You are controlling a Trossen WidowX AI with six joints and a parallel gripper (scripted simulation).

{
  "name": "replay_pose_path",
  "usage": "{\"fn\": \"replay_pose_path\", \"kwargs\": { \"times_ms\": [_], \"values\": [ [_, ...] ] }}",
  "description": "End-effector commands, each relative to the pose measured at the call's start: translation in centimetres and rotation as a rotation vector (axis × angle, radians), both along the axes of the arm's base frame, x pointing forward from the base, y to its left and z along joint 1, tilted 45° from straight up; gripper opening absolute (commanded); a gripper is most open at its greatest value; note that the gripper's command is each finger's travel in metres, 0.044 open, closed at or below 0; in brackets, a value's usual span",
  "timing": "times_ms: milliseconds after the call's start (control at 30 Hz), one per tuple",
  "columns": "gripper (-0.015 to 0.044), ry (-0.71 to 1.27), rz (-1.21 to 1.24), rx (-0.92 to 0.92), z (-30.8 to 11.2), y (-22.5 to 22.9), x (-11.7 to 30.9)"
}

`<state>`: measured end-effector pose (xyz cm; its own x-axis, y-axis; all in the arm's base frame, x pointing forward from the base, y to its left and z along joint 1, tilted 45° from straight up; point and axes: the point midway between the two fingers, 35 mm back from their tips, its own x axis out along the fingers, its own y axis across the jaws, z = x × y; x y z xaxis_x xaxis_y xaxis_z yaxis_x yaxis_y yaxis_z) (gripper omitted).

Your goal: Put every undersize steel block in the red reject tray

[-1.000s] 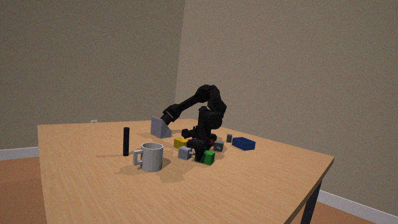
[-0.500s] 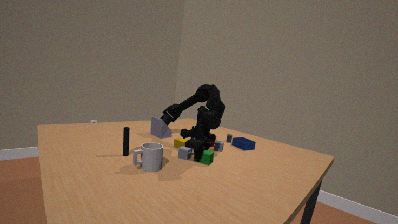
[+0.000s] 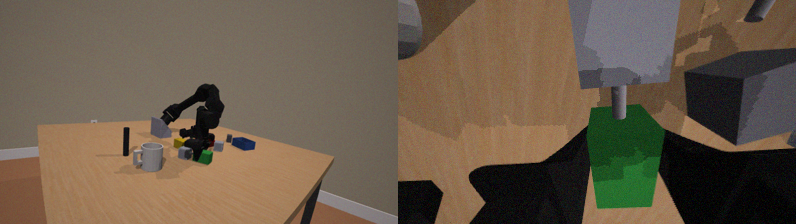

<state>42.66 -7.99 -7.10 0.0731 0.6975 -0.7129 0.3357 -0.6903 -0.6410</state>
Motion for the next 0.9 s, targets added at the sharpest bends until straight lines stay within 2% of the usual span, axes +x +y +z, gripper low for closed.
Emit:
{"fn": "replay_pose_path", "kwargs": {
  "times_ms": [0, 867],
  "values": [
    [0.0000, -0.006, -0.002, -0.005, -0.03, -0.30, -0.12],
    [0.0000, -0.004, 0.000, -0.002, 0.06, -0.02, 0.14]
  ]
}}
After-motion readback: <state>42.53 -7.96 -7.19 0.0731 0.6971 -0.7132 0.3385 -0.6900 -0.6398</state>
